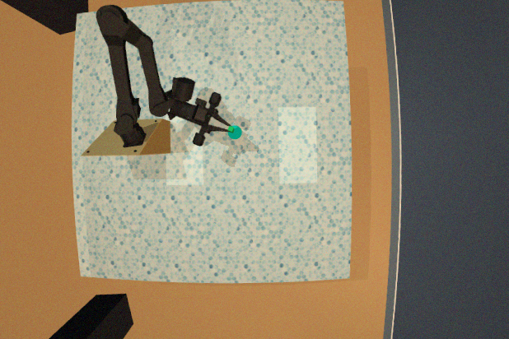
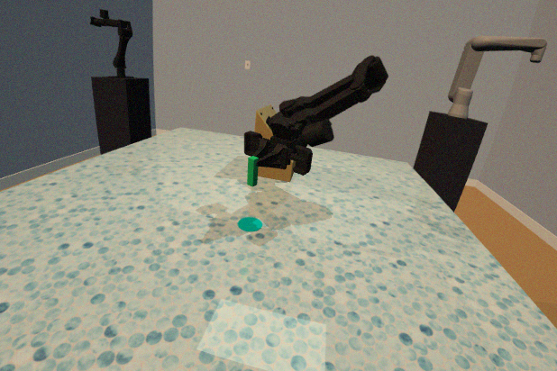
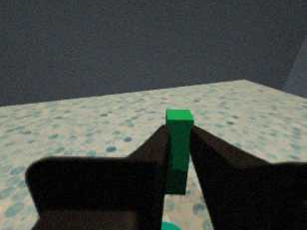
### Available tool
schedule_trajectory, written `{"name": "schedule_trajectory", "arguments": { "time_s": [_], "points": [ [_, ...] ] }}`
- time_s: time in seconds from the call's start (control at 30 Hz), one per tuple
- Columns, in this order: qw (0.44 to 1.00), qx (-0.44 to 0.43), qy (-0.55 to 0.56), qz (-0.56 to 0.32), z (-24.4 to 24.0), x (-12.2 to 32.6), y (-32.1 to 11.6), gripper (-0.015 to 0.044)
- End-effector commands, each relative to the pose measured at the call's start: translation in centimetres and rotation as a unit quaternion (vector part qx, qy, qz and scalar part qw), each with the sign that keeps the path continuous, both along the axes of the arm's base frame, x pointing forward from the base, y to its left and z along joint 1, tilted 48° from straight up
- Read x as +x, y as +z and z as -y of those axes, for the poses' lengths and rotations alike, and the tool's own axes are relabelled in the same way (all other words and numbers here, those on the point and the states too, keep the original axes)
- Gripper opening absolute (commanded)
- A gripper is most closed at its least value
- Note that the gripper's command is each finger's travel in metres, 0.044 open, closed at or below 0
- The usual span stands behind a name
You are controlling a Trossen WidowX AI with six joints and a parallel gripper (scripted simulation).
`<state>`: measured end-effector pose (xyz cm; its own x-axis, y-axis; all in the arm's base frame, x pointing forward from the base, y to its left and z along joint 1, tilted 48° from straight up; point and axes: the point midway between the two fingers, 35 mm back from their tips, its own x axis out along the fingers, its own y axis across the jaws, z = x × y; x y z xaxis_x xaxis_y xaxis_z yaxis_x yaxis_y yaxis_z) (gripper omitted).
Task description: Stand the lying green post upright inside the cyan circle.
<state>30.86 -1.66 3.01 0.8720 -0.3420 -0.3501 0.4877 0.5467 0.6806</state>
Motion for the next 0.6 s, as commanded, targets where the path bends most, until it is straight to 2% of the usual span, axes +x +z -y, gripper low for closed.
{"name": "schedule_trajectory", "arguments": {
  "time_s": [0.0,0.57],
  "points": [
    [1.0,0.004,-0.007,0.01,0.1,-0.3,0.34,0.0023],
    [1.0,0.004,-0.007,0.01,-0.03,-0.23,0.24,0.0023]
  ]
}}
